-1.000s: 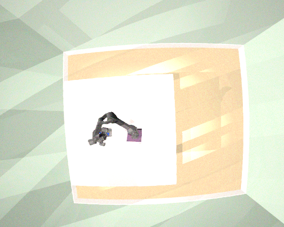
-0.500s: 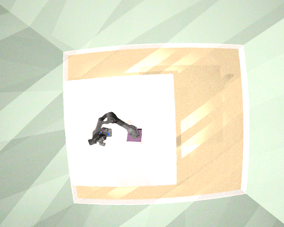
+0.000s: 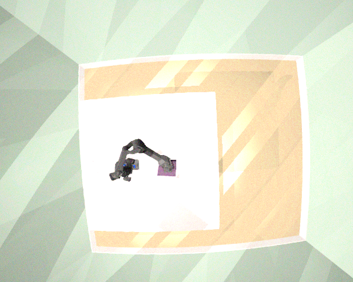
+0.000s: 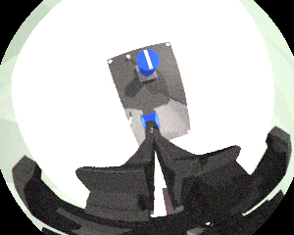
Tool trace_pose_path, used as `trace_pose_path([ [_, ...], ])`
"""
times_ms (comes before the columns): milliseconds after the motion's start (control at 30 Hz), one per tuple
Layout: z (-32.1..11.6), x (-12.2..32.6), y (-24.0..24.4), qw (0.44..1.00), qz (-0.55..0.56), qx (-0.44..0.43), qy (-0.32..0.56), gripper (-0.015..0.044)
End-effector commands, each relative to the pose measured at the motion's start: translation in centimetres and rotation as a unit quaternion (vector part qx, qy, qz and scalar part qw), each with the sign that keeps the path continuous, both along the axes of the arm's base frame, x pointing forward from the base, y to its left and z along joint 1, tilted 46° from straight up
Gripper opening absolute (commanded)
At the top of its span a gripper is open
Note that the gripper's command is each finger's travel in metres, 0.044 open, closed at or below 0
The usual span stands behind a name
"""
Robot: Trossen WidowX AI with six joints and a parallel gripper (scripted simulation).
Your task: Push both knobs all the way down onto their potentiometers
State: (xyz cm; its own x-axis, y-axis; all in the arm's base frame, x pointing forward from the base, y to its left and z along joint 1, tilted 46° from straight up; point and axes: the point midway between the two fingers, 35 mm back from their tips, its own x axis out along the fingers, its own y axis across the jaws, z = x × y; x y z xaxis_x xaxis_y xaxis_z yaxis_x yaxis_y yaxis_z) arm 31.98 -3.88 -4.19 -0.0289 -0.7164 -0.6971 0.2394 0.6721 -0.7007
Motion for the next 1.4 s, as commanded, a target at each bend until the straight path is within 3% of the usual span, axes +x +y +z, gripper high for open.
trace_pose_path([
  [0, -0.4, 0.1, -0.7, 1.0, -0.011, -0.003, -0.002, 0.0],
  [600, 1.4, 0.2, 1.3, 1.0, -0.011, -0.002, -0.002, 0.0],
  [867, 1.1, 0.1, 0.9, 1.0, -0.009, -0.004, 0.002, 0.021],
  [1133, 3.1, 4.2, 1.9, 1.0, -0.008, -0.001, 0.002, 0.0],
  [1367, 5.6, 7.7, 2.7, 1.0, -0.011, -0.002, -0.003, 0.0],
])
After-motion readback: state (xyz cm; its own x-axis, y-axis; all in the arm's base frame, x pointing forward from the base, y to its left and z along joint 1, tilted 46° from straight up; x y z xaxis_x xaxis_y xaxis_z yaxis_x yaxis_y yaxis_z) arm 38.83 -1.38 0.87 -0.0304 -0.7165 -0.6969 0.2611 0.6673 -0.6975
